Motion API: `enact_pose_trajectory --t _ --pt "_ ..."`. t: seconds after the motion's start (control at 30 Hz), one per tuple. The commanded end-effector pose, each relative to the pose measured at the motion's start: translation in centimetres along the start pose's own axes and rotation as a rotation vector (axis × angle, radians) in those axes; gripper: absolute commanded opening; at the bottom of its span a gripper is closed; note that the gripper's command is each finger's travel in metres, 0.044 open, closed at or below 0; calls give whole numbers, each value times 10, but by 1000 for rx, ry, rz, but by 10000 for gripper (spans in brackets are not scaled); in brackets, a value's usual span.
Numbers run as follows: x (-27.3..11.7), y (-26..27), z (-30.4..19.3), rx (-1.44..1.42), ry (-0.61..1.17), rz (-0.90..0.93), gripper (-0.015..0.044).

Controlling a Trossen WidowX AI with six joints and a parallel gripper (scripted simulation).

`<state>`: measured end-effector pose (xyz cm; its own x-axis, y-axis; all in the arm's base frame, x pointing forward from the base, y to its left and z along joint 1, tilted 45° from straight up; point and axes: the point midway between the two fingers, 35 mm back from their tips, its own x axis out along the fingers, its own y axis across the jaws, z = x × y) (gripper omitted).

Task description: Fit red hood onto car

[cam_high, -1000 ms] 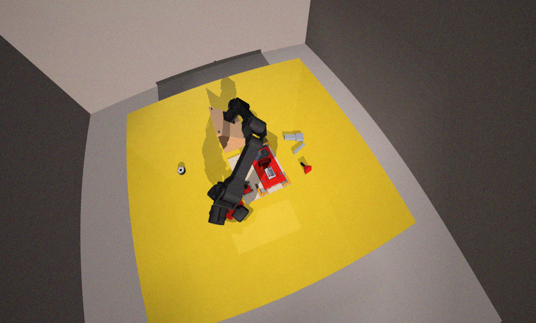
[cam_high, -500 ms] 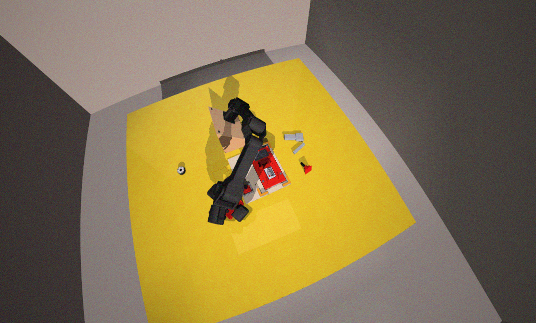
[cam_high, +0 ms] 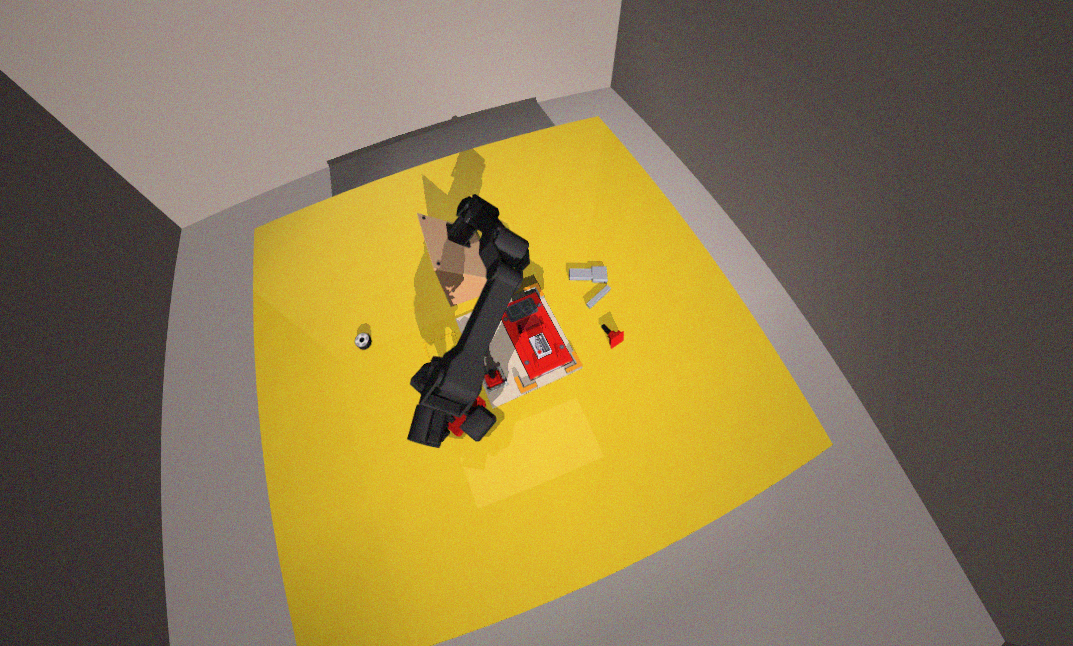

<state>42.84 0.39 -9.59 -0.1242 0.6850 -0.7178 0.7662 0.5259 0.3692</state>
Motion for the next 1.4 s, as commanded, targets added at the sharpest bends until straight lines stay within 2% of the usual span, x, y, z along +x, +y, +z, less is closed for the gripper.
enact_pose_trajectory --t 0.0,0.7,1.37 --pt "-13 0 2 -6 -11 2 0" --pt "-61 0 2 -5 -12 0 0" --pt "-67 18 -31 -156 -9 -1 0"
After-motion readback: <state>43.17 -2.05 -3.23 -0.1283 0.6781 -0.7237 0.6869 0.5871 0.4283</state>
